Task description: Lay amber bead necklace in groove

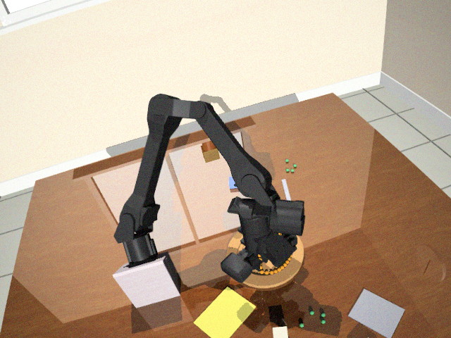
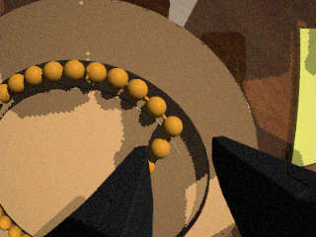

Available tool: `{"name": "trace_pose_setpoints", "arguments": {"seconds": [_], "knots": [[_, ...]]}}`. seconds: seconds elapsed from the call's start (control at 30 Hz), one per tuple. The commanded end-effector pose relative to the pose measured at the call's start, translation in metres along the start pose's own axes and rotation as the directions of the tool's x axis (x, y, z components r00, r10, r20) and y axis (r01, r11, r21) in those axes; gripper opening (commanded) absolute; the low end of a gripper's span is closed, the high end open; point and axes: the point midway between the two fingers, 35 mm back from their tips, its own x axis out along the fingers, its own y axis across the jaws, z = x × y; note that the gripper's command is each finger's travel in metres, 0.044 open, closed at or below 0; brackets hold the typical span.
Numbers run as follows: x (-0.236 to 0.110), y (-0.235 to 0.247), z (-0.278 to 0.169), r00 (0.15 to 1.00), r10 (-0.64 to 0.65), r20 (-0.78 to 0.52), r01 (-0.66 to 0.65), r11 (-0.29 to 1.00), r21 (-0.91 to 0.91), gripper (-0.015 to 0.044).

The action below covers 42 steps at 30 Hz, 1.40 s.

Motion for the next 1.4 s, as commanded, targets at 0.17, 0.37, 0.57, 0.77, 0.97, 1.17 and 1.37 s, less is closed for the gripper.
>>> {"name": "trace_pose_setpoints", "arguments": {"seconds": [0.17, 0.37, 0.57, 0.77, 0.97, 1.17, 1.37], "knots": [[0.007, 0.001, 0.0, 1.0, 0.003, 0.001, -0.003, 1.0, 0.001, 0.012], [0.017, 0.0, 0.0, 1.0, 0.002, -0.002, -0.002, 1.0, 0.003, 0.012], [0.026, 0.0, -0.001, 1.0, 0.002, -0.005, -0.002, 1.0, 0.006, 0.012], [0.026, 0.0, 0.0, 1.0, -0.001, -0.001, 0.001, 1.0, 0.002, 0.0094], [0.026, 0.0, 0.0, 1.0, -0.001, -0.001, 0.001, 1.0, 0.002, 0.0], [0.026, 0.0, 0.0, 1.0, -0.001, -0.001, 0.001, 1.0, 0.002, 0.0], [0.026, 0.0, 0.0, 1.0, -0.001, -0.001, 0.001, 1.0, 0.002, 0.0]]}}
